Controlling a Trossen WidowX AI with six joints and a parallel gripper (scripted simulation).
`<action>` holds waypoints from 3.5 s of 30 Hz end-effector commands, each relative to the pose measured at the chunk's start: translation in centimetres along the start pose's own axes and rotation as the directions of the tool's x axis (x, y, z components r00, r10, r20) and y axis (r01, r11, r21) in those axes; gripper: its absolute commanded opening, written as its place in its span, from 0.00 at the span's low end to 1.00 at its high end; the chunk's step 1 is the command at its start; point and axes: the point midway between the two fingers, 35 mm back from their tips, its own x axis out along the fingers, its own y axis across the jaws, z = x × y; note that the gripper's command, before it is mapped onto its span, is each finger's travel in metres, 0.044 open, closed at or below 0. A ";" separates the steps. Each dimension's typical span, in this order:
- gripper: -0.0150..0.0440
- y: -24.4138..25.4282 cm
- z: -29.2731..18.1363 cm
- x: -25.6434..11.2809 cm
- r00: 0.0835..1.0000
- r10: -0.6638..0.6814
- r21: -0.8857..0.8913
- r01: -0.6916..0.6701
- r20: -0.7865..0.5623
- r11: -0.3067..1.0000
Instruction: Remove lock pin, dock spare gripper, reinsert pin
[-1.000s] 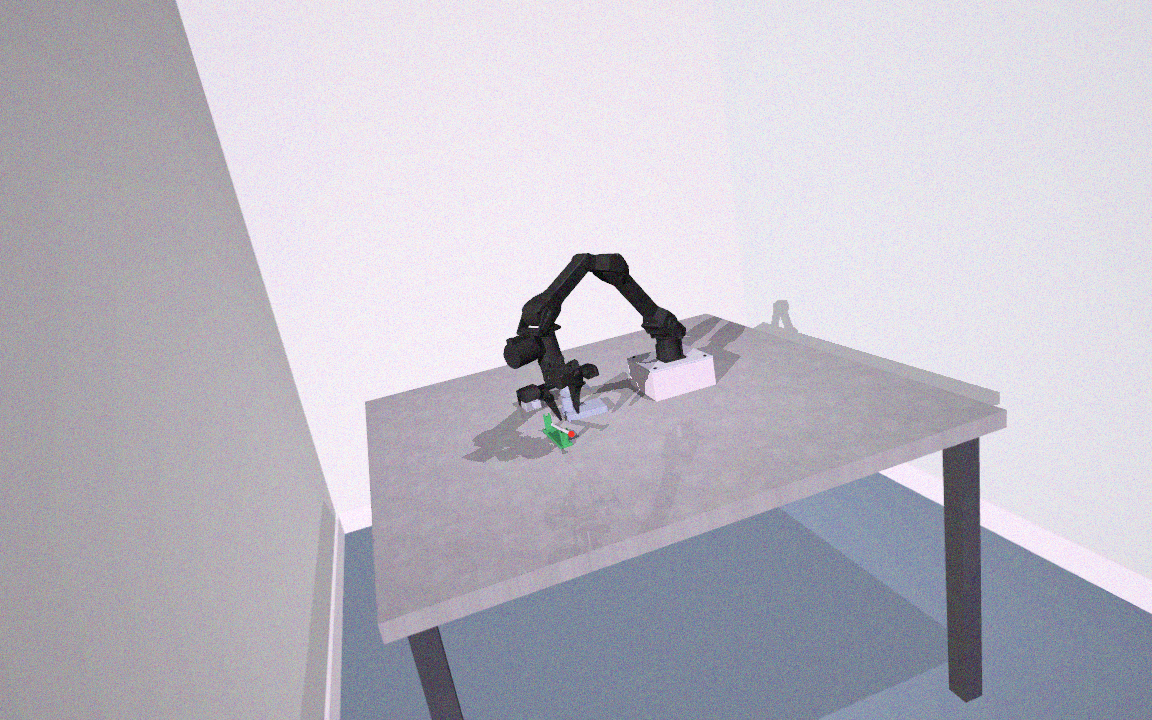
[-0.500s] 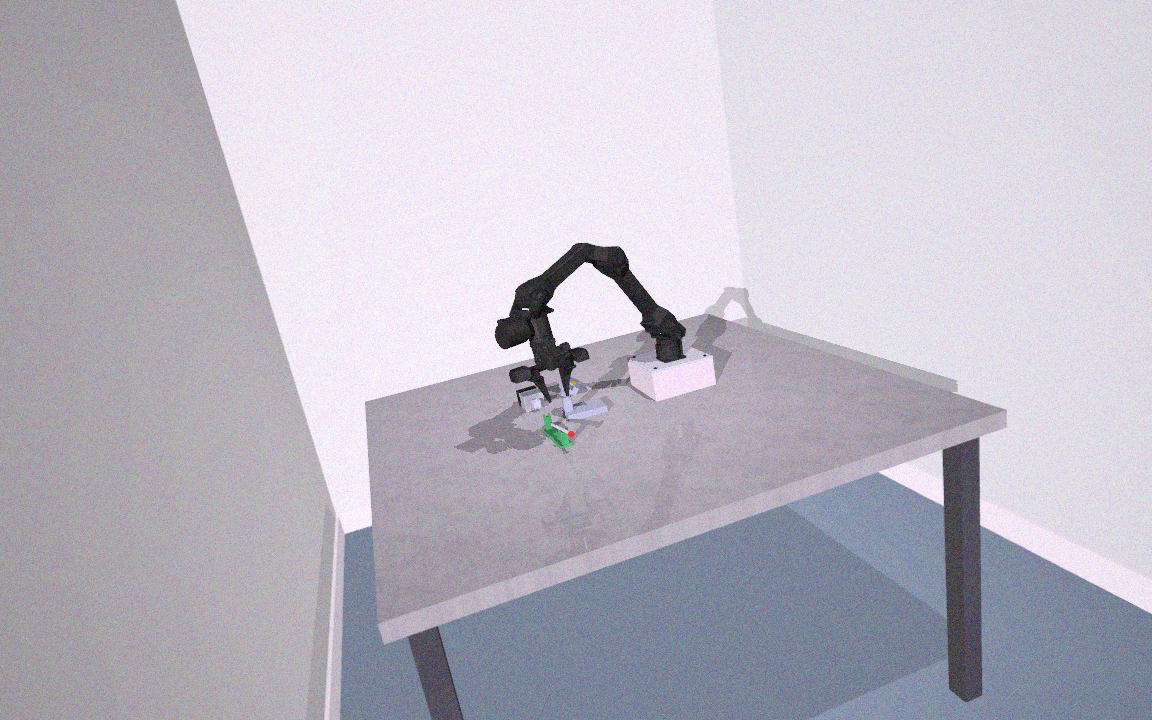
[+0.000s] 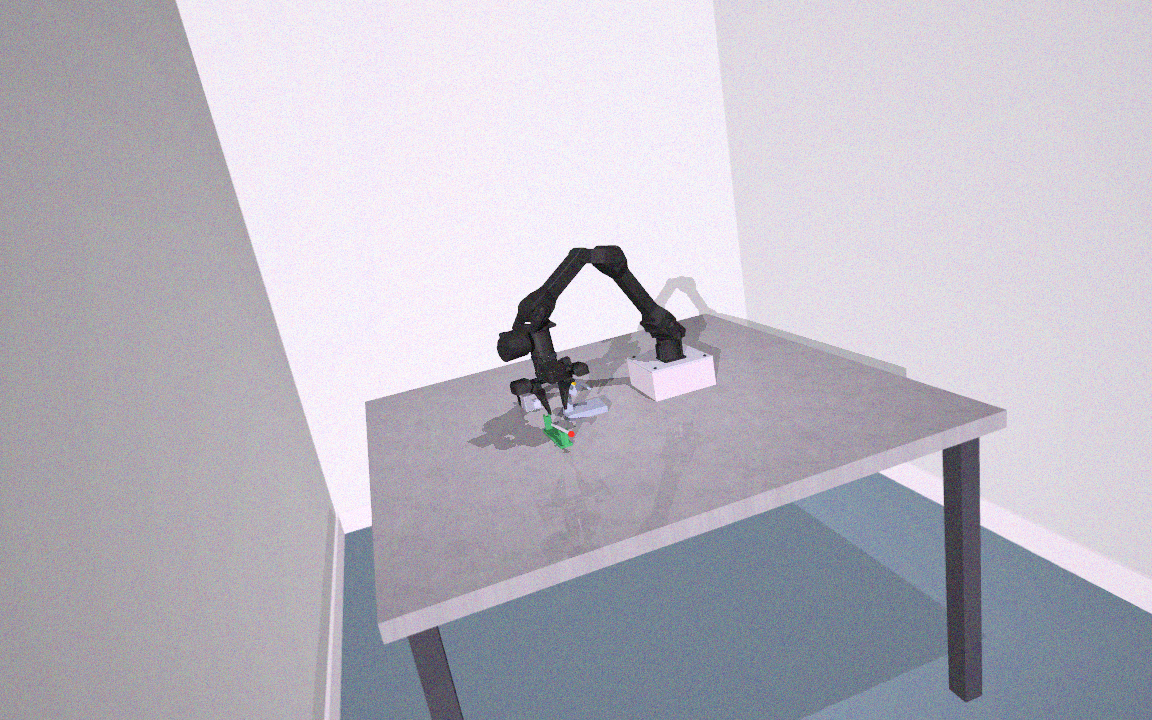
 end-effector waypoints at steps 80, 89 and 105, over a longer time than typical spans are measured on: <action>0.25 0.4 -0.6 3.6 1.000 0.021 0.002 -0.021 -0.006 1.000; 0.25 0.5 -0.7 4.1 1.000 0.028 0.003 -0.028 -0.008 1.000; 0.25 -0.1 -4.6 2.2 1.000 0.026 0.006 -0.026 -0.011 1.000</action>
